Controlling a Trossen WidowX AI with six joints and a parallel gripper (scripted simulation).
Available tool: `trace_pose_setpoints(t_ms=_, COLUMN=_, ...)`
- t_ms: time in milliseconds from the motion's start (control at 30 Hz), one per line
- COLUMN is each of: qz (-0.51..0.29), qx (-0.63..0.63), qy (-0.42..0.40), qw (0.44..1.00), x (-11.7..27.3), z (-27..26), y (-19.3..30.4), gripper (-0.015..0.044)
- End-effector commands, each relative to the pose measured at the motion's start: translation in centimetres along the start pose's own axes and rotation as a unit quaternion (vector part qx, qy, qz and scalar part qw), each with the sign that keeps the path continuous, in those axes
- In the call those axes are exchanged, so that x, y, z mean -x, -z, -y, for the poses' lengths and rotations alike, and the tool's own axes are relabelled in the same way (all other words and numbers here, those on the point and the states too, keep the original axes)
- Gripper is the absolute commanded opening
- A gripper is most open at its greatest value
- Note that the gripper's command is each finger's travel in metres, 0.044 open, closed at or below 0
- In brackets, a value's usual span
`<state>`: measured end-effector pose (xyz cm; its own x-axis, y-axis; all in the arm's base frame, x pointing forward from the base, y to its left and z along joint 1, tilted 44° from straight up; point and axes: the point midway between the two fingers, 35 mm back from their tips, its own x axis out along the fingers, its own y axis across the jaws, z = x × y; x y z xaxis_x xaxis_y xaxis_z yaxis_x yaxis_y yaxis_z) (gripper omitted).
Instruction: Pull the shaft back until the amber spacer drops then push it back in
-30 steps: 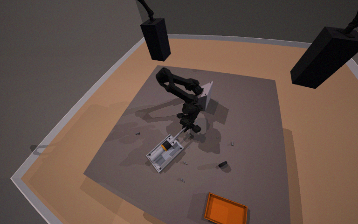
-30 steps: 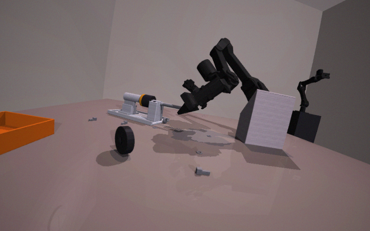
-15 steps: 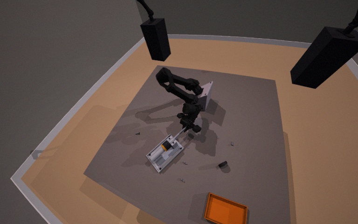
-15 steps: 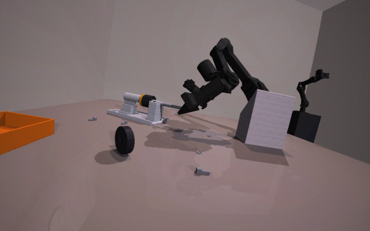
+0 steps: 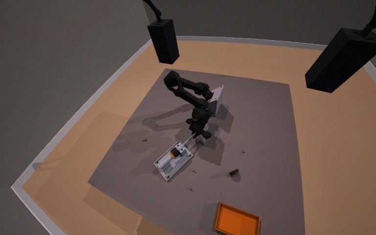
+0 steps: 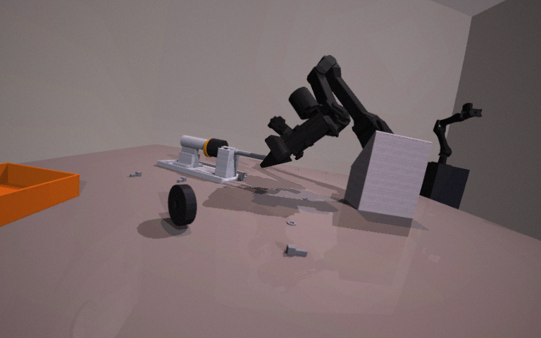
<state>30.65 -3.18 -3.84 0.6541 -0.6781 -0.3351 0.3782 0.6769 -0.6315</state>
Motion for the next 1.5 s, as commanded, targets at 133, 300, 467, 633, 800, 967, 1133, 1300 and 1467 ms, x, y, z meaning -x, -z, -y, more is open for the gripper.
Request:
trace_pose_setpoints(t_ms=133, qz=-0.001, qx=0.0, qy=0.002, qw=1.0, x=0.1, z=0.07, y=0.14, gripper=0.0)
trace_pose_setpoints(t_ms=300, qz=-0.001, qx=0.0, qy=0.002, qw=1.0, x=0.14, z=0.07, y=0.17, gripper=0.0)
trace_pose_setpoints(t_ms=467, qz=0.0, qx=0.0, qy=0.0, qw=1.0, x=0.09, z=0.0, y=0.1, gripper=0.0)
trace_pose_setpoints(t_ms=633, qz=0.0, qx=0.0, qy=0.0, qw=1.0, x=0.09, z=0.0, y=0.1, gripper=0.0)
trace_pose_setpoints(t_ms=800, qz=0.0, qx=0.0, qy=0.0, qw=1.0, x=0.09, z=0.0, y=0.1, gripper=0.0)
trace_pose_setpoints(t_ms=967, qz=0.0, qx=0.0, qy=0.001, qw=1.0, x=0.09, z=0.0, y=0.1, gripper=0.0)
trace_pose_setpoints(t_ms=1133, qz=-0.001, qx=0.0, qy=0.002, qw=1.0, x=-0.01, z=0.02, y=0.0, gripper=0.0)
trace_pose_setpoints(t_ms=1300, qz=-0.001, qx=0.0, qy=0.002, qw=1.0, x=-0.08, z=0.01, y=-0.14, gripper=0.0)
trace_pose_setpoints(t_ms=1467, qz=-0.001, qx=0.0, qy=0.002, qw=1.0, x=-0.17, z=-0.01, y=-0.27, gripper=0.0)
